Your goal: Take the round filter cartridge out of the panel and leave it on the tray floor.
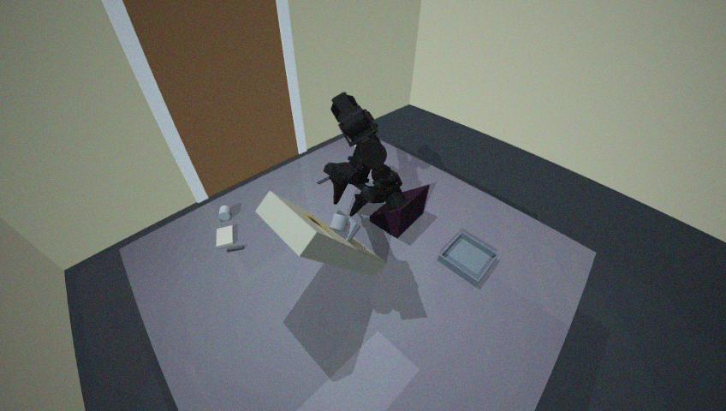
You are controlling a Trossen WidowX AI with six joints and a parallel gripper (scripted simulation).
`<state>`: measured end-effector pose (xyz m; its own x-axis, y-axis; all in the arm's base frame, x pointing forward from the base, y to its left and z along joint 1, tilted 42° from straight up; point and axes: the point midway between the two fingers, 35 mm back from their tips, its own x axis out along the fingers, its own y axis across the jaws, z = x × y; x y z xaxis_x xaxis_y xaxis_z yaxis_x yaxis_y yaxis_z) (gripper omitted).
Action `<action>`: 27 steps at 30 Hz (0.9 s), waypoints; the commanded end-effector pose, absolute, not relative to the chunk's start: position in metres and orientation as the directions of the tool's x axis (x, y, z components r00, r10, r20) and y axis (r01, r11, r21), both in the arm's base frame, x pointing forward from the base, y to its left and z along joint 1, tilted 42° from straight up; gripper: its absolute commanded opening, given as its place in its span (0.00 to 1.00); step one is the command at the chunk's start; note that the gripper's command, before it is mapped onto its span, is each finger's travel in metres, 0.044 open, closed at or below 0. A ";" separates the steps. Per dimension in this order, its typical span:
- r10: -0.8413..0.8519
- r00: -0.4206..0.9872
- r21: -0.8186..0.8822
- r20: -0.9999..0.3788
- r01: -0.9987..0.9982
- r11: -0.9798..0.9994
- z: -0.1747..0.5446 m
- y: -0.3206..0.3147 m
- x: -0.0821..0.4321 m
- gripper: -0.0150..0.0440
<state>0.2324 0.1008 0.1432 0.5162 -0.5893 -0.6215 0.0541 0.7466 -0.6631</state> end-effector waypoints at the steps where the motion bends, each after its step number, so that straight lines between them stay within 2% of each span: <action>1: -0.588 0.512 -0.660 -0.626 0.053 0.749 0.139 0.096 0.235 0.77; 22: -0.590 0.515 -0.662 -0.622 0.056 0.747 0.120 0.076 0.251 0.77; 27: -0.587 0.511 -0.658 -0.628 0.053 0.751 0.121 0.080 0.249 0.71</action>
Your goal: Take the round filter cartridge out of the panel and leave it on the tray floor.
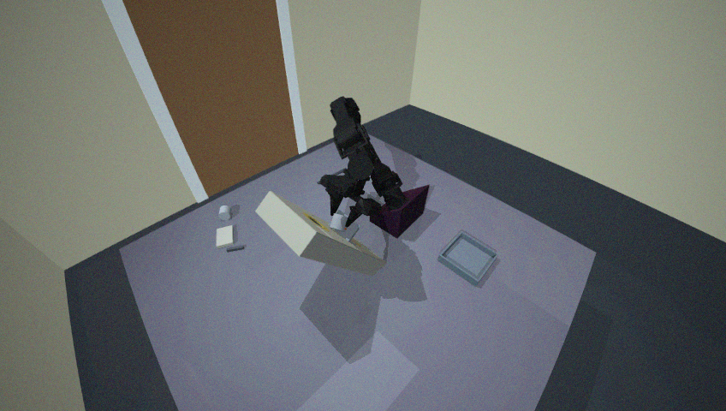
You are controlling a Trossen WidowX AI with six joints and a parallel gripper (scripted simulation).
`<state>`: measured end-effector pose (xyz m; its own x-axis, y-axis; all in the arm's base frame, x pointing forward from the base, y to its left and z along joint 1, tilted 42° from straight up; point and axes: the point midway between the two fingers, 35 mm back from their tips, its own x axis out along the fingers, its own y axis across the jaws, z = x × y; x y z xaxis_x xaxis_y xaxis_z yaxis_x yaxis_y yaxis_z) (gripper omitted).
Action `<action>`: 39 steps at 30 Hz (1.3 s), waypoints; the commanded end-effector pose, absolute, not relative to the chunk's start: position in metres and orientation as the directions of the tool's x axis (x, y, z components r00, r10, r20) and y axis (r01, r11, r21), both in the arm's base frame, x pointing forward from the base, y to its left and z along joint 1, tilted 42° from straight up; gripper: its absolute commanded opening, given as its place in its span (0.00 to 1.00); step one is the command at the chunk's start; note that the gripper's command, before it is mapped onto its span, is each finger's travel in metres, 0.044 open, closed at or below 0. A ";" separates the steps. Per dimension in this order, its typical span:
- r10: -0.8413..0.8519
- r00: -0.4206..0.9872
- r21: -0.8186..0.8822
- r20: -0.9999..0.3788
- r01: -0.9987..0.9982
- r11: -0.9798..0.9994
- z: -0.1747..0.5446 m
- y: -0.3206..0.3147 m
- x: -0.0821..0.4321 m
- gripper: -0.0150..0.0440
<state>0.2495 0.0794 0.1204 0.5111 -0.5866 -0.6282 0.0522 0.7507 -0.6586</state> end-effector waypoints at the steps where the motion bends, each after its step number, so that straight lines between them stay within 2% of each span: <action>1: -0.587 0.511 -0.658 -0.628 0.053 0.751 0.121 0.080 0.249 0.70; 7: -0.587 0.511 -0.658 -0.628 0.053 0.751 0.121 0.080 0.249 0.64; 16: -0.584 0.511 -0.656 -0.631 0.051 0.753 0.131 0.089 0.258 0.25; 22: -0.578 0.514 -0.653 -0.634 0.045 0.756 0.141 0.099 0.260 0.25; 39: -0.543 0.543 -0.649 -0.641 -0.004 0.761 0.194 0.148 0.220 0.25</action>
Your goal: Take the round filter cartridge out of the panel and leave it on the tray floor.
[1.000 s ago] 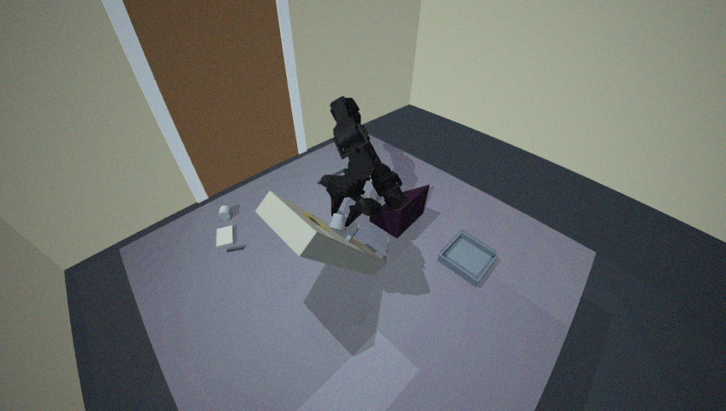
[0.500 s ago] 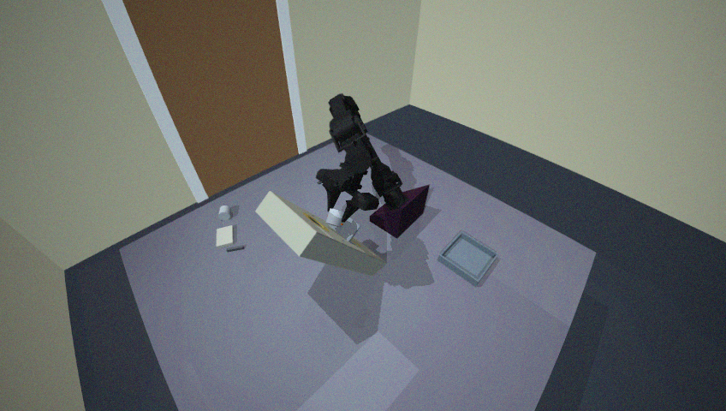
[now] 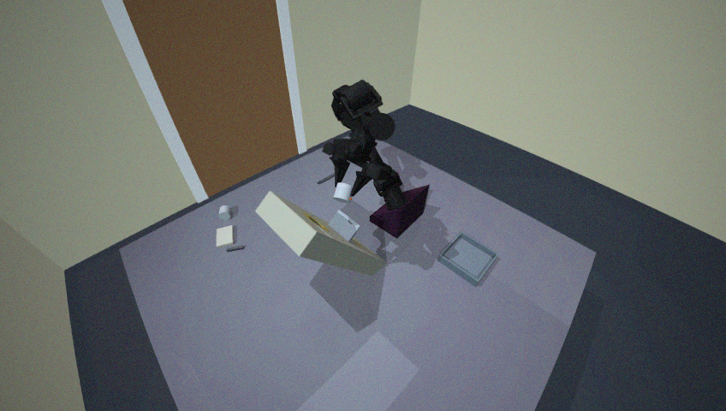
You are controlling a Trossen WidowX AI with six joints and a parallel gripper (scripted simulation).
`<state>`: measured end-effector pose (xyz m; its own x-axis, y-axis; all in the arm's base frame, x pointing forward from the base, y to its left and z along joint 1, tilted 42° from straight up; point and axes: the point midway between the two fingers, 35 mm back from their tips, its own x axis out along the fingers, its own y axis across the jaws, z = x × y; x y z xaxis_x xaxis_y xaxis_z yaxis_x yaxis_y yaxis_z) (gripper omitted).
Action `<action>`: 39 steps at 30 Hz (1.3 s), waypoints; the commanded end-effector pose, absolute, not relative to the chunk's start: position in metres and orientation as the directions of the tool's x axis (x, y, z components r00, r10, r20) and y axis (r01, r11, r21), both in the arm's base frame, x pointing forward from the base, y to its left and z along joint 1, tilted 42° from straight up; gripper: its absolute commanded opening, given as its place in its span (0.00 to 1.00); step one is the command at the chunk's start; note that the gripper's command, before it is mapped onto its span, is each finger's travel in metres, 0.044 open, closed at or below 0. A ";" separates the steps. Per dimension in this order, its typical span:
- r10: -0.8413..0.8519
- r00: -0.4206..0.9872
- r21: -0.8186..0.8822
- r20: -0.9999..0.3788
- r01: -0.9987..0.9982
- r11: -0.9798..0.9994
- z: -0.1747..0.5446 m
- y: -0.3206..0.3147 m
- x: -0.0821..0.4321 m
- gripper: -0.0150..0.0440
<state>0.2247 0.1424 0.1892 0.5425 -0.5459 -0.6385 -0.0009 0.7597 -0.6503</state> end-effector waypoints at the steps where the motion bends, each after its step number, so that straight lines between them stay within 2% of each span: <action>1: -0.544 0.542 -0.649 -0.641 -0.003 0.761 0.193 0.150 0.221 0.25; 21: -0.579 0.510 -0.658 -0.636 0.035 0.752 0.136 0.199 0.231 0.25; 30: -0.484 0.446 -0.632 -0.753 -0.284 0.721 0.086 0.233 0.206 0.25; 39: -0.368 0.357 -0.512 -0.859 -0.614 0.601 0.036 0.267 0.172 0.25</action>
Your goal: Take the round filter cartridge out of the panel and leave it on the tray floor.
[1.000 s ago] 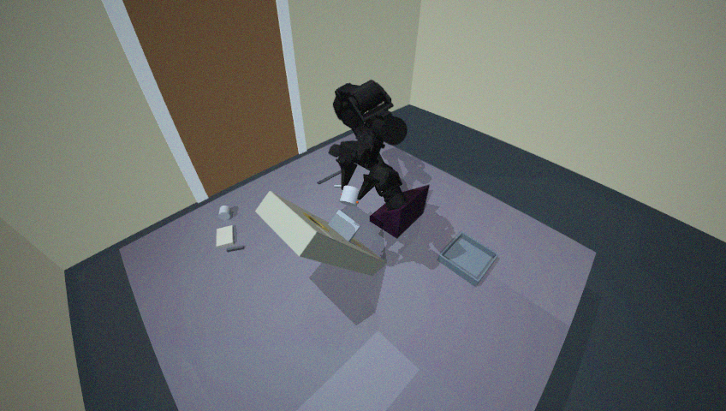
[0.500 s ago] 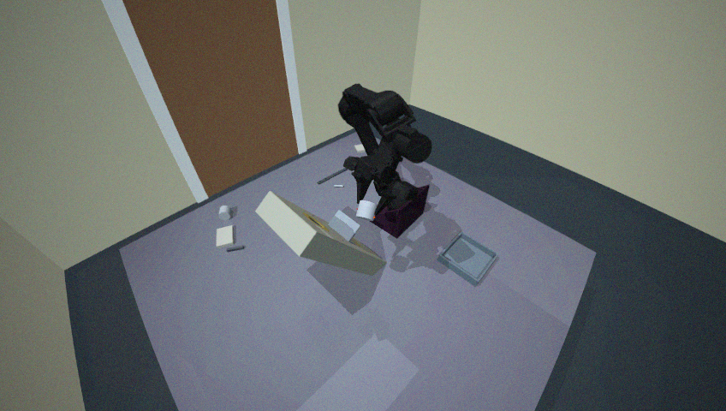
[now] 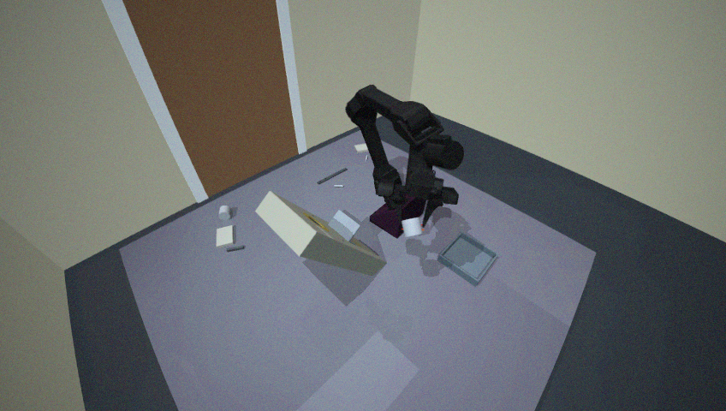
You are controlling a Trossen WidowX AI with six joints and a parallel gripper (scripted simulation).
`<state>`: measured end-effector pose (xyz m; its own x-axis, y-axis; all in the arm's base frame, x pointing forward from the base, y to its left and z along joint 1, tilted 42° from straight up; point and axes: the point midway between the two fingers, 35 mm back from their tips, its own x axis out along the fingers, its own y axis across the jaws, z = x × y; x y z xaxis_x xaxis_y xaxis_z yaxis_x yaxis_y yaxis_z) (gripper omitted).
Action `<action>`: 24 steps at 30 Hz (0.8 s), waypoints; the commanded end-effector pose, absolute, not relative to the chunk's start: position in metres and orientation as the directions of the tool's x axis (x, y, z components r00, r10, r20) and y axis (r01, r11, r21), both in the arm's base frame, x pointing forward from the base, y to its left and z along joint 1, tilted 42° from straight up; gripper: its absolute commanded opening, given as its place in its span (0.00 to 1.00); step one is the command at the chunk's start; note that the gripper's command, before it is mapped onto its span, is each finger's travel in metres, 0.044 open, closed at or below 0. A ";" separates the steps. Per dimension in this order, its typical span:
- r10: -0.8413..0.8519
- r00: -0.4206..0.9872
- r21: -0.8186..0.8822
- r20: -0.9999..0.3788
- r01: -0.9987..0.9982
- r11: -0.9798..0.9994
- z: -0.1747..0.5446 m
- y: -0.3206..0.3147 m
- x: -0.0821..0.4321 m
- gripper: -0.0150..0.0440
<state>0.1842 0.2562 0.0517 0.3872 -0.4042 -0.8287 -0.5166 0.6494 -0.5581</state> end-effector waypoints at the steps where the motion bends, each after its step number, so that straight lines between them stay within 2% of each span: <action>1: -0.354 0.345 -0.494 -0.869 -0.647 0.581 0.031 0.271 0.168 0.25; 10: -0.234 0.234 -0.307 -0.944 -0.884 0.353 -0.013 0.300 0.128 0.25; 18: -0.222 0.218 -0.282 -0.950 -0.904 0.322 -0.021 0.302 0.121 0.25; 24: -0.197 0.151 -0.194 -0.969 -0.955 0.223 -0.057 0.299 0.081 0.25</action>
